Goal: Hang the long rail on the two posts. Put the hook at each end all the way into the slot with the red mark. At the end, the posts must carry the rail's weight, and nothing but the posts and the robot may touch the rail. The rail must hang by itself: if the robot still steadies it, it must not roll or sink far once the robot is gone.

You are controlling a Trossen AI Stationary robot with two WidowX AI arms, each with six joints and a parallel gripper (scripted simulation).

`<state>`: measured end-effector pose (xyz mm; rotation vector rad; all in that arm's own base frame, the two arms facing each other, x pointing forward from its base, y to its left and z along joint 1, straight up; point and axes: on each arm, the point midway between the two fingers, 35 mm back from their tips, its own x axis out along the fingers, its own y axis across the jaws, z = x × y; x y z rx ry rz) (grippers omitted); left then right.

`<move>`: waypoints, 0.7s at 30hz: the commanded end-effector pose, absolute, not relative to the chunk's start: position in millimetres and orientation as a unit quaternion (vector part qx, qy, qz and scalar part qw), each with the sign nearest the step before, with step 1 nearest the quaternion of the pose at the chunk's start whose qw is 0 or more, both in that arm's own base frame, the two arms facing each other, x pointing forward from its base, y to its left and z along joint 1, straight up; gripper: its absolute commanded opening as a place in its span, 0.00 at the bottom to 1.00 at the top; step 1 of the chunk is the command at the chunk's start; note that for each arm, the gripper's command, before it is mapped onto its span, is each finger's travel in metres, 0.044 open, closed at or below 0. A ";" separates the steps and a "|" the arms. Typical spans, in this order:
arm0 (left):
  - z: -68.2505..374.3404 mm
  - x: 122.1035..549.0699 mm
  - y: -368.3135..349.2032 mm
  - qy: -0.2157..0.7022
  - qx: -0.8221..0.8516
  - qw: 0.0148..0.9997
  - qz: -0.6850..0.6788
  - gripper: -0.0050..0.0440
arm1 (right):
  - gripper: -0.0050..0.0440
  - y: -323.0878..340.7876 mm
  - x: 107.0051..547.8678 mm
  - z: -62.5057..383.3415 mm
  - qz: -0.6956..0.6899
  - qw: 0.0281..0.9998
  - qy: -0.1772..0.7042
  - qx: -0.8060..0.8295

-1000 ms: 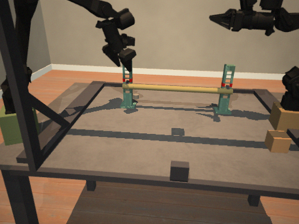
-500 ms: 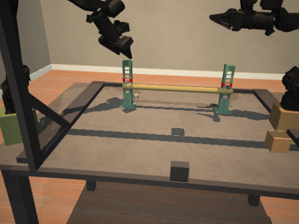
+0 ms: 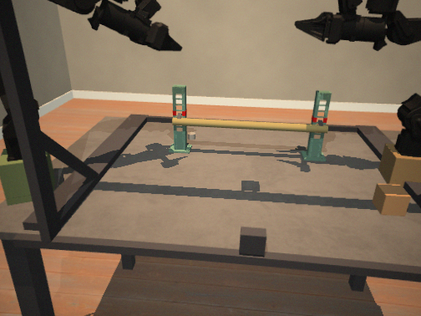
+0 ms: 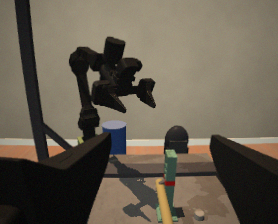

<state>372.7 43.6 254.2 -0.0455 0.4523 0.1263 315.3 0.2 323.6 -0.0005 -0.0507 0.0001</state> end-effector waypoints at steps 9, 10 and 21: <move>318.9 325.9 5.9 0.009 0.000 1.000 0.009 1.00 | 0.76 0.0 314.3 330.2 0.000 0.999 -0.034 0.000; 321.4 322.7 4.3 -0.002 0.000 1.000 0.007 1.00 | 0.76 0.0 314.3 330.2 0.000 0.999 -0.034 0.000; 329.3 311.4 -1.4 -0.036 0.001 0.999 -0.003 1.00 | 0.76 0.0 314.3 330.2 0.000 0.999 -0.034 0.000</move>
